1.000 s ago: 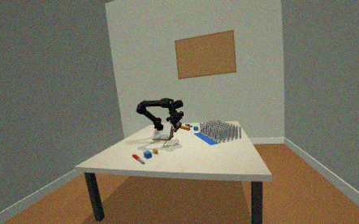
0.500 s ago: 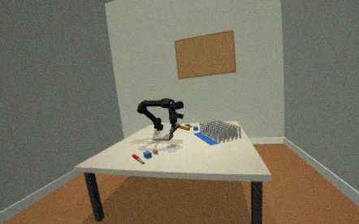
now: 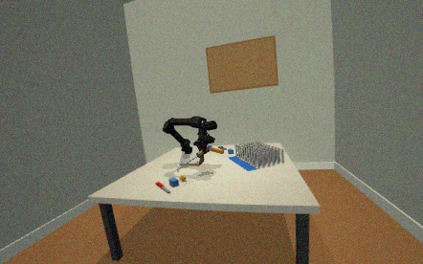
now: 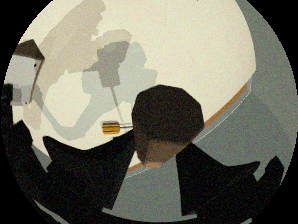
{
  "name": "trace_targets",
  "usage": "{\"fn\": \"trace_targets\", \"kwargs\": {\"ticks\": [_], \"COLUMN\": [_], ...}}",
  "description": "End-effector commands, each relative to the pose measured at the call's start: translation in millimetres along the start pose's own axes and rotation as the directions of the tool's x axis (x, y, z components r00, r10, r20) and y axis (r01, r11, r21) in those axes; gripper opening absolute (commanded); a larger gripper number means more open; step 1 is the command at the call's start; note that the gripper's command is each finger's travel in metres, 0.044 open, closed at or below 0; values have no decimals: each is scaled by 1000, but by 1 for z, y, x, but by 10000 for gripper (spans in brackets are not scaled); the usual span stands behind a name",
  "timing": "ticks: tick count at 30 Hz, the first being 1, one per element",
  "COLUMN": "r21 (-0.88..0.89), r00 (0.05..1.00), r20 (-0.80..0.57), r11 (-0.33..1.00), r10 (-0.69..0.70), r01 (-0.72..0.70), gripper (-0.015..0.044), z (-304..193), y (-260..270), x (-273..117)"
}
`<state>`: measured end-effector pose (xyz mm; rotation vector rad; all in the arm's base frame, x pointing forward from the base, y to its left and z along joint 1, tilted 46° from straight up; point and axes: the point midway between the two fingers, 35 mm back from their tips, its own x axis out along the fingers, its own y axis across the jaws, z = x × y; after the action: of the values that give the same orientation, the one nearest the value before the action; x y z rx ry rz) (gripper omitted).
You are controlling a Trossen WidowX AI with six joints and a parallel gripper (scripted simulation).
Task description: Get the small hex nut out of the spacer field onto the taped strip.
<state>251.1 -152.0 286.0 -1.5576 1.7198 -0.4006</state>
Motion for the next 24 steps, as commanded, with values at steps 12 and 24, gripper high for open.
{"fn": "trace_targets", "kwargs": {"ticks": [12,24], "r21": [-474,-619], "r00": [988,979], "r20": [-150,-200], "r11": [879,779], "r10": [-24,-32], "r01": [-51,-101], "gripper": [0,0], "z": [-28,-37], "y": [-17,-22], "x": [8,10]}}
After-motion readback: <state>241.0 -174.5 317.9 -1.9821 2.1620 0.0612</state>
